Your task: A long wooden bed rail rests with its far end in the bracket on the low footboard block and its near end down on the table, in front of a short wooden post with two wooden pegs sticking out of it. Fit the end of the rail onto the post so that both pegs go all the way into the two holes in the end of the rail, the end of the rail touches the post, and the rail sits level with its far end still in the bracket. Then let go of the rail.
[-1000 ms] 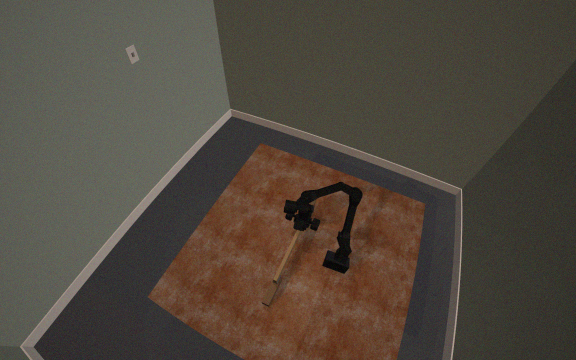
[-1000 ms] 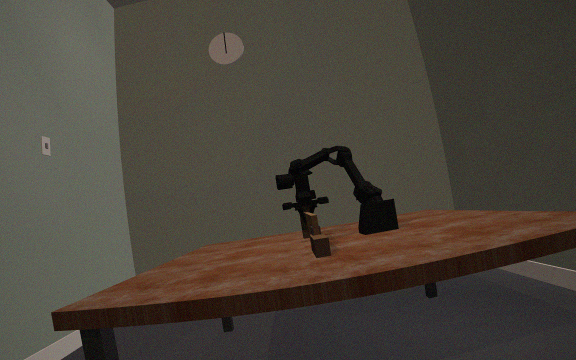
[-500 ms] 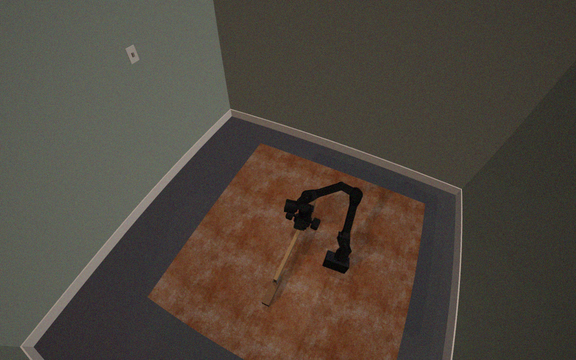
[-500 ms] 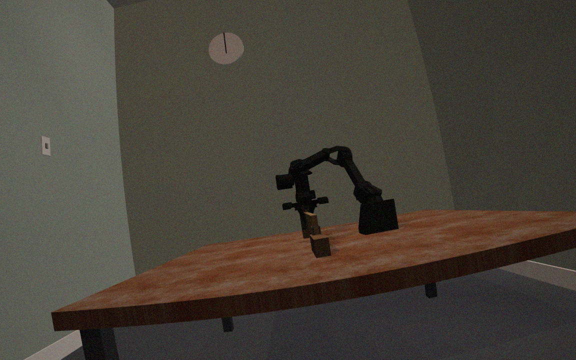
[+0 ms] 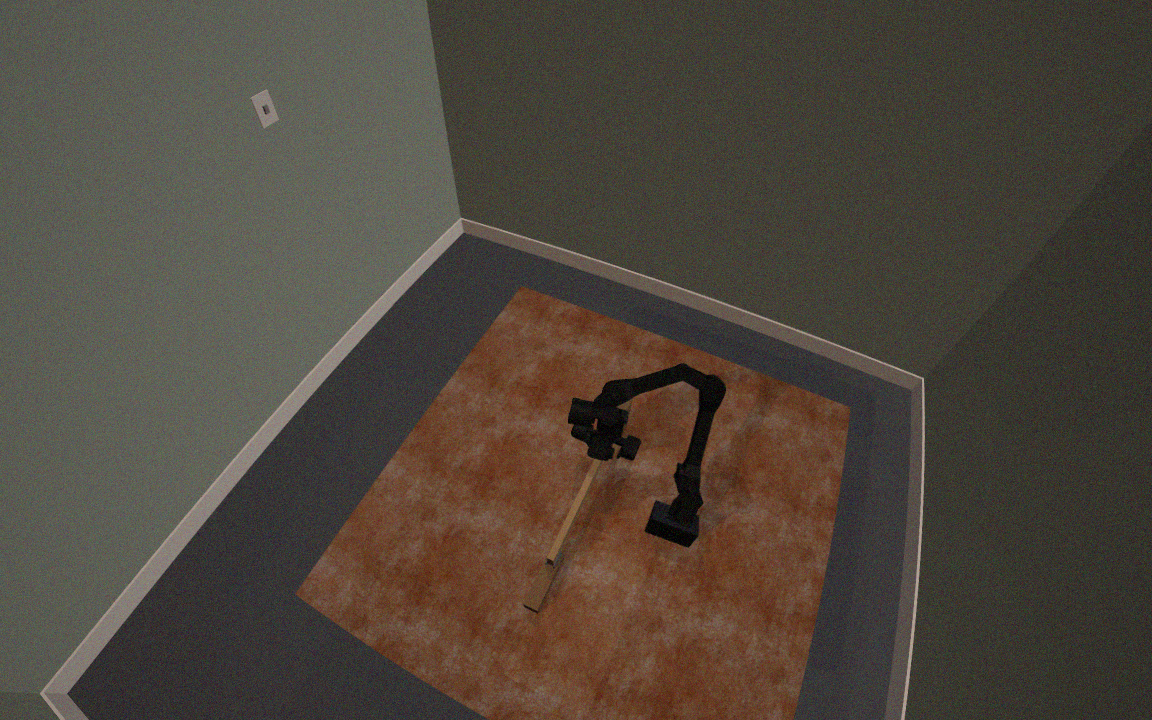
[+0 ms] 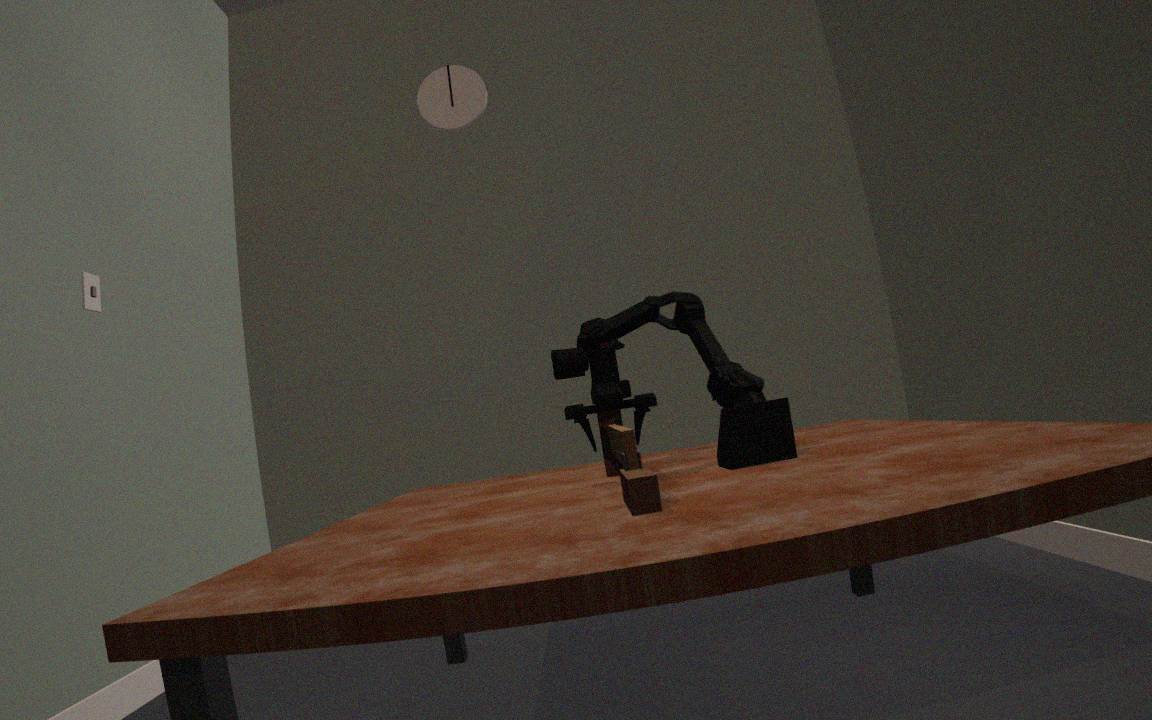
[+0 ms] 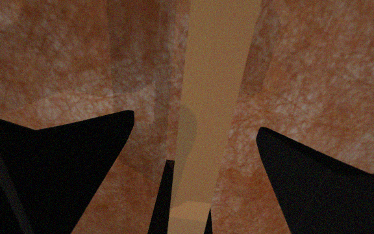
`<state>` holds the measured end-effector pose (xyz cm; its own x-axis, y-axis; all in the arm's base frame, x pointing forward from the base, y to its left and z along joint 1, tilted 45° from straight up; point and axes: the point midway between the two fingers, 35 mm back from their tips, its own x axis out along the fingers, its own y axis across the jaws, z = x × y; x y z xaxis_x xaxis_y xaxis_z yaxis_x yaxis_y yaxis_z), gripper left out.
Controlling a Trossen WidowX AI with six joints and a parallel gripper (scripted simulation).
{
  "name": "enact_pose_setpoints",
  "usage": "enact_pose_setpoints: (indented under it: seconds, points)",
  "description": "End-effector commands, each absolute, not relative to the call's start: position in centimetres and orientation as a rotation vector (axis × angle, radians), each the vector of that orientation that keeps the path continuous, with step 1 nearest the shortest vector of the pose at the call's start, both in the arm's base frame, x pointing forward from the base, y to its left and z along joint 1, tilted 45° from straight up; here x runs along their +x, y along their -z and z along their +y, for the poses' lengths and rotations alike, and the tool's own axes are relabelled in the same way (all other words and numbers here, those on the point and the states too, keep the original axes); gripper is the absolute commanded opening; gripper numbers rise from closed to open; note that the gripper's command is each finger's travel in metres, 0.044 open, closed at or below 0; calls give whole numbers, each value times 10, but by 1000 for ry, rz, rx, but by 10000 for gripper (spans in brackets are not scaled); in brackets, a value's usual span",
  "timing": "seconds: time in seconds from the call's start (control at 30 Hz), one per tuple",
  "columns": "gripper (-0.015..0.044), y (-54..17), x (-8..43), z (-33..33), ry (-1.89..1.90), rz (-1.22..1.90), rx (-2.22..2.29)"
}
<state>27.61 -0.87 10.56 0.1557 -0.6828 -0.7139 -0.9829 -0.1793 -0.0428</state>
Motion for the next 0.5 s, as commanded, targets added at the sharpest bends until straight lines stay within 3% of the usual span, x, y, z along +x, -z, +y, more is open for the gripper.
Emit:
enact_pose_setpoints:
  seconds: [0.0,0.2,0.47]
  points:
    - [440,-106,276,-9,-769,1579,-1928]
    - [440,-106,269,32,-776,1577,-1929]
    - [440,-106,268,33,-776,1577,-1929]
